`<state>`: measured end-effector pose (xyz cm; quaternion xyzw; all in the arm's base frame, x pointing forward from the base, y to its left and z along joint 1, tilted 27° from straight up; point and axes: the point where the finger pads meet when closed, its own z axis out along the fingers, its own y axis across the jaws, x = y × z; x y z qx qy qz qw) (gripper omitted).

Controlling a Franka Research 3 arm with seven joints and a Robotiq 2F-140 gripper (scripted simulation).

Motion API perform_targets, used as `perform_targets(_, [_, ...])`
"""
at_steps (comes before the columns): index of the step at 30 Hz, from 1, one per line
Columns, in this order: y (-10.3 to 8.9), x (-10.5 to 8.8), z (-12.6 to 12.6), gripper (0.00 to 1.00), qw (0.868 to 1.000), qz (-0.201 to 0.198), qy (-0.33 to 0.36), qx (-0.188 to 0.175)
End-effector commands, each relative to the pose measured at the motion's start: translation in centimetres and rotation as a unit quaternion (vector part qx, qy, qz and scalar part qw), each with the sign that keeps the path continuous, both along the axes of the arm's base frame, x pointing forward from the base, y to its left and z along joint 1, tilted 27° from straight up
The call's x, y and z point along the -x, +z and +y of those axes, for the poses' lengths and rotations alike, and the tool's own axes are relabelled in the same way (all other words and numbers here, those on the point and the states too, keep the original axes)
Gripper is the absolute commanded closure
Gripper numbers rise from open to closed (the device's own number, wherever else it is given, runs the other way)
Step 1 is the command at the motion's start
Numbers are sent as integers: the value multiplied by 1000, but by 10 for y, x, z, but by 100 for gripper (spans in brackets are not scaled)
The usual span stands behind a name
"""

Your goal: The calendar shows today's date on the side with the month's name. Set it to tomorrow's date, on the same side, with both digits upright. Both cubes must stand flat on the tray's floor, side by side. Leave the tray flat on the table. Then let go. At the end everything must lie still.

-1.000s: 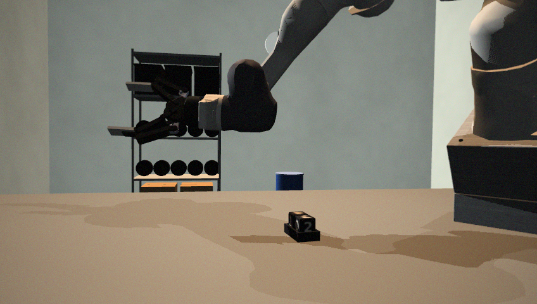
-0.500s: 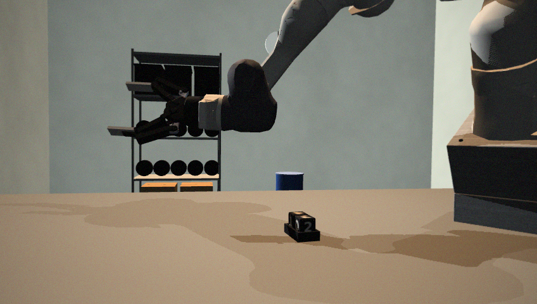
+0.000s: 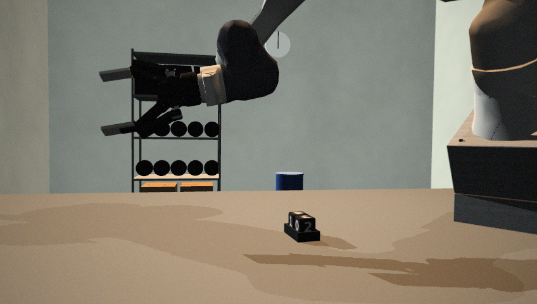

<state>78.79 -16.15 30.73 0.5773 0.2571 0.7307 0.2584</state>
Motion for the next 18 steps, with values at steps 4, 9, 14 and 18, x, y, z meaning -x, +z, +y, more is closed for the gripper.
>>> perform_targets(4, [-21,18,42,0,996,71,51,21])
perform_targets(9, [-29,37,75,0,989,110,86,53])
perform_targets(14, [-42,61,107,0,977,153,122,88])
perform_targets(18, [-42,61,107,0,977,153,122,88])
